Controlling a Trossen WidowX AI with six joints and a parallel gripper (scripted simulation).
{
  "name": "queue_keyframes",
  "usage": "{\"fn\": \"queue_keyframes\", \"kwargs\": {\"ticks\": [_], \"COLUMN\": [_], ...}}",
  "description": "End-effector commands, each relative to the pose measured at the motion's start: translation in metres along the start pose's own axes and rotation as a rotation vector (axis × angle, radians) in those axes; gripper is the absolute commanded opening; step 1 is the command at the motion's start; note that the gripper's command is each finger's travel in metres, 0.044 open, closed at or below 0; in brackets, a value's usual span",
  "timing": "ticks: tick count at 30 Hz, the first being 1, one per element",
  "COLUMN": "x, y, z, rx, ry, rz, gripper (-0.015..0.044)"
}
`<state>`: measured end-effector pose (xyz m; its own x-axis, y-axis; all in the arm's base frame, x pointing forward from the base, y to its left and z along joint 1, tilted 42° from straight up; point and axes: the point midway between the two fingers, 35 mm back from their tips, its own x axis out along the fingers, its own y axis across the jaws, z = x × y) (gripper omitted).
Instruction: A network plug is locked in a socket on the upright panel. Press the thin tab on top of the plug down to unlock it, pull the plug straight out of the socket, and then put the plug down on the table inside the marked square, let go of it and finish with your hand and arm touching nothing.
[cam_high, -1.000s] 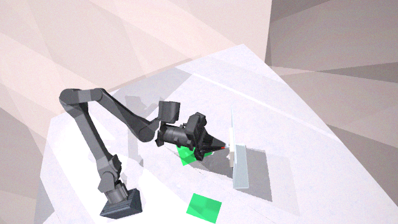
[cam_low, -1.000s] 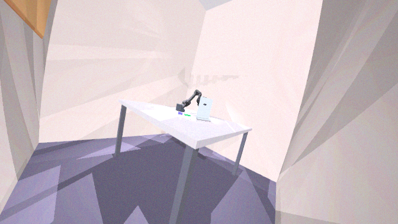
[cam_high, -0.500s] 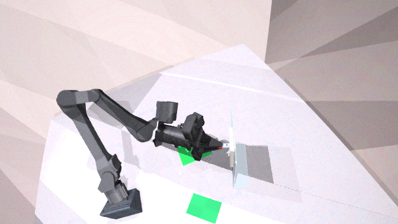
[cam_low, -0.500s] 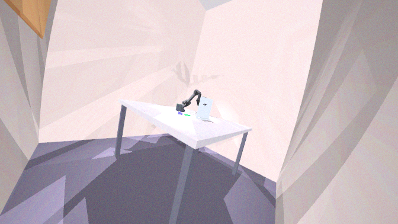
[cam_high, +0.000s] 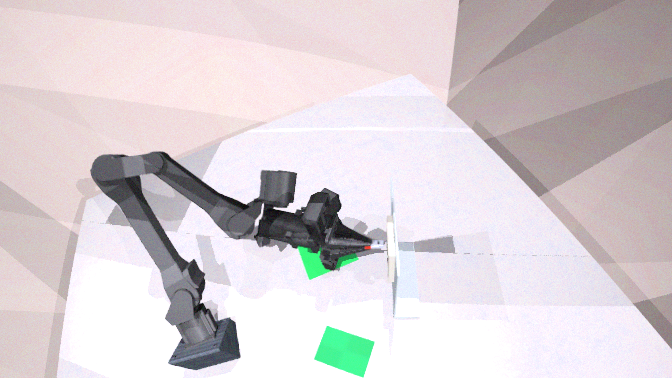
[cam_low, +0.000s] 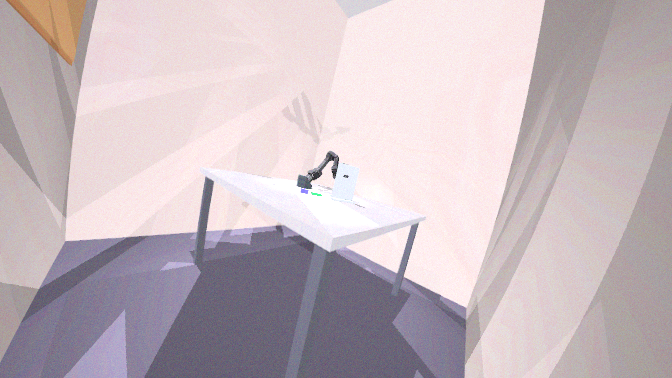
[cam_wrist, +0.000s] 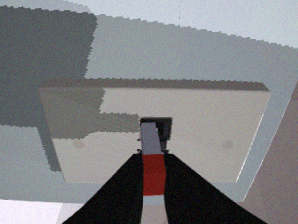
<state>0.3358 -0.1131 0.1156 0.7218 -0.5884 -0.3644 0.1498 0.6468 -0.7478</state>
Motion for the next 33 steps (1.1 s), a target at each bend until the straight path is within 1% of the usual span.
{"fn": "queue_keyframes", "kwargs": {"ticks": [1, 33], "x": [-0.002, -0.017], "y": [0.001, 0.001], "z": [-0.002, -0.002], "rx": [0.003, 0.003], "ry": [0.005, 0.006], "rz": [0.001, 0.001], "gripper": [0.0, 0.0]}}
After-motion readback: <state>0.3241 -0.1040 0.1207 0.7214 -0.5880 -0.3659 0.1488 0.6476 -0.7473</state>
